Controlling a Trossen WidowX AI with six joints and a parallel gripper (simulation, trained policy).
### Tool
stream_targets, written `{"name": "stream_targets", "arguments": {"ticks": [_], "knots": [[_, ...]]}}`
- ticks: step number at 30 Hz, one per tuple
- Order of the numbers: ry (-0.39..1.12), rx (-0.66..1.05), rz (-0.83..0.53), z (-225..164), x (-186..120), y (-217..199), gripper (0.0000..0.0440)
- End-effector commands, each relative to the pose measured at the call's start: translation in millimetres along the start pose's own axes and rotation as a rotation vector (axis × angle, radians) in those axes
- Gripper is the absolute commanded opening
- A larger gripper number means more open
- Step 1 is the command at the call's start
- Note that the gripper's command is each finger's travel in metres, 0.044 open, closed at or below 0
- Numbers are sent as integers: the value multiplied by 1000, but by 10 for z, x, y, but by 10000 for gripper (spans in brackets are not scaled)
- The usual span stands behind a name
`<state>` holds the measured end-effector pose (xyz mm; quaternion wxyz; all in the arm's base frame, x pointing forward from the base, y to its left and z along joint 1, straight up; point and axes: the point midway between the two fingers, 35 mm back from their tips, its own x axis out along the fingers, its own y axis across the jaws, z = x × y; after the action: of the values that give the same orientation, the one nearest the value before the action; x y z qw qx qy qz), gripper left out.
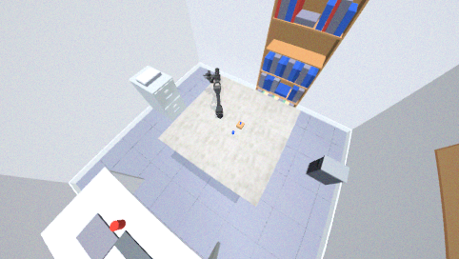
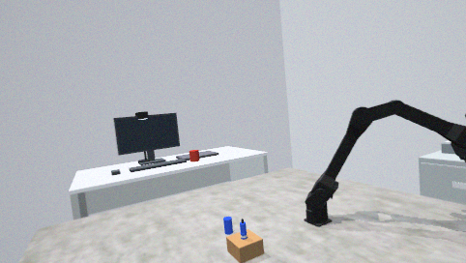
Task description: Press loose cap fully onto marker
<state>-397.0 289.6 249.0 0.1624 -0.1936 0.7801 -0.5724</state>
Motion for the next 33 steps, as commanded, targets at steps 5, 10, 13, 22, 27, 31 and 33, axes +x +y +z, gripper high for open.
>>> {"name": "stream_targets", "arguments": {"ticks": [5, 10, 13, 22, 27, 31, 33], "knots": [[59, 16, 34, -102, -182, -163, 272], [93, 31, 55, -146, -304, -252, 287], [114, 40, 68, -168, -382, -304, 295], [181, 66, 108, -223, -630, -450, 318], [220, 79, 131, -243, -779, -523, 327], [252, 90, 151, -254, -902, -577, 332], [268, 95, 160, -257, -965, -603, 333]]}}
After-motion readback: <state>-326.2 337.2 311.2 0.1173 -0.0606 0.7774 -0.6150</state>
